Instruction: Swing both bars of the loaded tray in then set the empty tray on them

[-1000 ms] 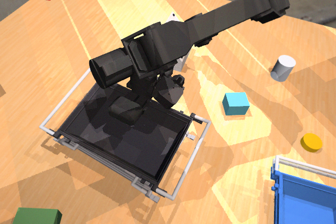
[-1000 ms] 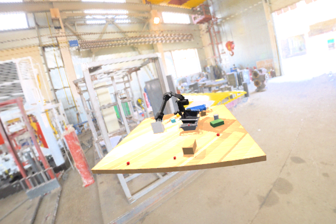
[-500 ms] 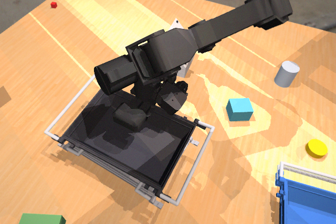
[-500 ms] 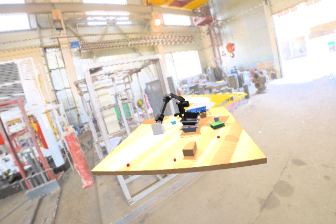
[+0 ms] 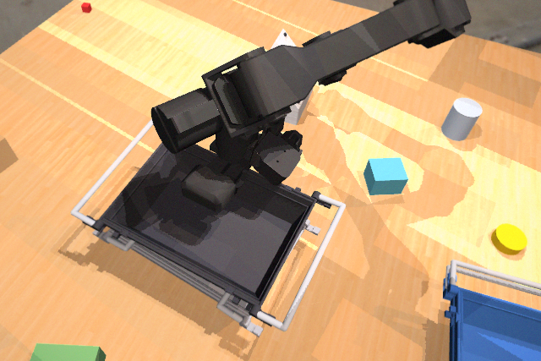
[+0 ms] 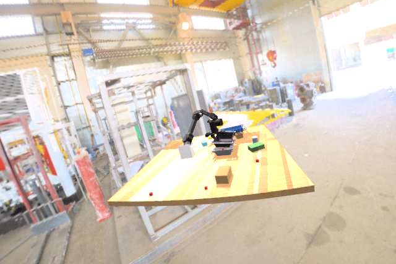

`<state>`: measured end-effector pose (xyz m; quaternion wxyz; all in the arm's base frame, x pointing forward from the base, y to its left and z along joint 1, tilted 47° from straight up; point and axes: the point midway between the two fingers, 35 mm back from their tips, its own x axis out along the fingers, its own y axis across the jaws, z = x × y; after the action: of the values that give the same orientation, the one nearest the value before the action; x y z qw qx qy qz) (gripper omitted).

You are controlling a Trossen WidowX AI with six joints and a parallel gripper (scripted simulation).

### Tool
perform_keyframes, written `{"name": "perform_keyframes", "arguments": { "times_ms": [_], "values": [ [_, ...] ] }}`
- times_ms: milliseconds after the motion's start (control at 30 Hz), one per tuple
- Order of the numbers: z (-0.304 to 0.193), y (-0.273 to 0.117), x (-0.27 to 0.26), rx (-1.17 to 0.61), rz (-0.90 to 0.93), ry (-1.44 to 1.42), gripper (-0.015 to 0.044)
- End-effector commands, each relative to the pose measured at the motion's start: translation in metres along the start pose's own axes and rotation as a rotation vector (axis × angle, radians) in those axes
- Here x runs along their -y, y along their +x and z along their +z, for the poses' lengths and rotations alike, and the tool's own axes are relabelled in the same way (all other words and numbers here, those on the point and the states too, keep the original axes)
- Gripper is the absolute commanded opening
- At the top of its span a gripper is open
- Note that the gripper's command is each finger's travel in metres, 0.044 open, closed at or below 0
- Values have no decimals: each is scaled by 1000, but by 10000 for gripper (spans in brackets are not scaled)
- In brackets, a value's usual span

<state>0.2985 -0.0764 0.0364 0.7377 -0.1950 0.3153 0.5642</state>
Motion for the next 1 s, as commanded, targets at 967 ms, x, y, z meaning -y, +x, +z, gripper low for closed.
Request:
{"name": "perform_keyframes", "arguments": {
  "times_ms": [967],
  "values": [
    [-2,5,-3,-2,11,11,0]
  ]
}}
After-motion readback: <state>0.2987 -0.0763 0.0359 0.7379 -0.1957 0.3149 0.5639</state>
